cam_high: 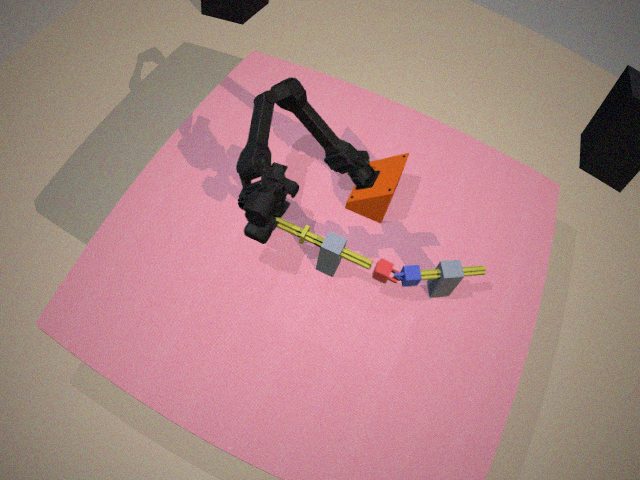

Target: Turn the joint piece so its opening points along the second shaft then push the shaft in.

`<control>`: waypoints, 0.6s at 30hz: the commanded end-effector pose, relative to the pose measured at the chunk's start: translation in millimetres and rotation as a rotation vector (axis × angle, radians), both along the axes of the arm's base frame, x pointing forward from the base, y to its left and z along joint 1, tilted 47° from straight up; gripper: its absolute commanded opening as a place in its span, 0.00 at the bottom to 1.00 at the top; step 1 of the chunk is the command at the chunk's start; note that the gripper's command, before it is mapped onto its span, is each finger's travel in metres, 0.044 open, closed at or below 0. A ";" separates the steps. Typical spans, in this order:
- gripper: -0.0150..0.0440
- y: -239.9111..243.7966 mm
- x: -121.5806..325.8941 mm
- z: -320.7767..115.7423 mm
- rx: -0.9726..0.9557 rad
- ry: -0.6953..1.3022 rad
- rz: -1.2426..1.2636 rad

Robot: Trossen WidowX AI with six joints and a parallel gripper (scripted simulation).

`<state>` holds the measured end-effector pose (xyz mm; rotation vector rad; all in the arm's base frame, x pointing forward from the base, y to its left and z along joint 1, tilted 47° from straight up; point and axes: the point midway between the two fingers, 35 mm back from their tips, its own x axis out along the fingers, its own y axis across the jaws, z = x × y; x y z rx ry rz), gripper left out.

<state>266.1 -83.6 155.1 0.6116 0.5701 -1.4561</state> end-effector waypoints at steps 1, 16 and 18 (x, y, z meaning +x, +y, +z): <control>0.25 4.6 0.1 -6.1 -0.004 -0.002 0.000; 0.25 20.6 0.5 -23.3 -0.003 -0.002 0.000; 0.25 22.8 0.5 -25.6 -0.003 -0.002 0.000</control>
